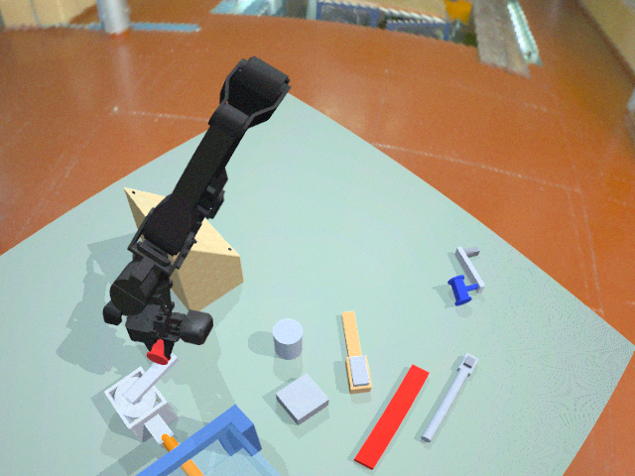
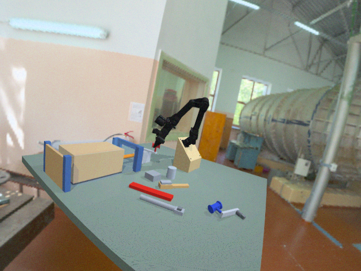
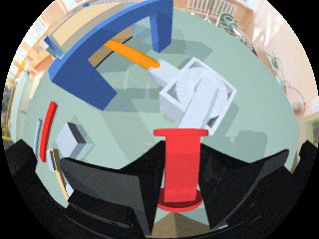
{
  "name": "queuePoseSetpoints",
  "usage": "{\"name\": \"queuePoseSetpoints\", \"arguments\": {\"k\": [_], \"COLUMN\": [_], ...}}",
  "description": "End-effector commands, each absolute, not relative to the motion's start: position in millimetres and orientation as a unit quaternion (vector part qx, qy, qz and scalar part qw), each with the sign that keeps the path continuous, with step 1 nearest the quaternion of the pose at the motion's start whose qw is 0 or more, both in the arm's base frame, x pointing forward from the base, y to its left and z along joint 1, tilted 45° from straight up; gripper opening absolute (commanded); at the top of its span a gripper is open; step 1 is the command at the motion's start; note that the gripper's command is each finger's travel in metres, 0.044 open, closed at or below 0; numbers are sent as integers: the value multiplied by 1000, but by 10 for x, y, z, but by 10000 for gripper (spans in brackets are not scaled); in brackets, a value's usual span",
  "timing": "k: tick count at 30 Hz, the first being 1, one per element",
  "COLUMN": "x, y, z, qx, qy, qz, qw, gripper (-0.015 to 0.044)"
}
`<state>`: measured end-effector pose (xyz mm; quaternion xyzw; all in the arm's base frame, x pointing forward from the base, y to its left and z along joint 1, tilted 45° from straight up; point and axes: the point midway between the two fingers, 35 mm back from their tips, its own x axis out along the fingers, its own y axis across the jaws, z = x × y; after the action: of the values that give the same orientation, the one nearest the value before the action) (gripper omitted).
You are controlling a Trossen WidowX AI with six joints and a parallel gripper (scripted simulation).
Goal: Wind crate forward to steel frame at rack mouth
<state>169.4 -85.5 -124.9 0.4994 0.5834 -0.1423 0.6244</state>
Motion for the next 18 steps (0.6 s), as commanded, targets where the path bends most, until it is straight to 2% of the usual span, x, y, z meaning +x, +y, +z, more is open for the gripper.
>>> {"name": "queuePoseSetpoints", "arguments": {"k": [1,18], "x": [1592,1367], "y": [-852,-941], "z": [-1281,-1361], "qx": [498,497], "qy": [590,590], "qz": [-147,-148], "qw": [619,619], "gripper": [0,0]}}
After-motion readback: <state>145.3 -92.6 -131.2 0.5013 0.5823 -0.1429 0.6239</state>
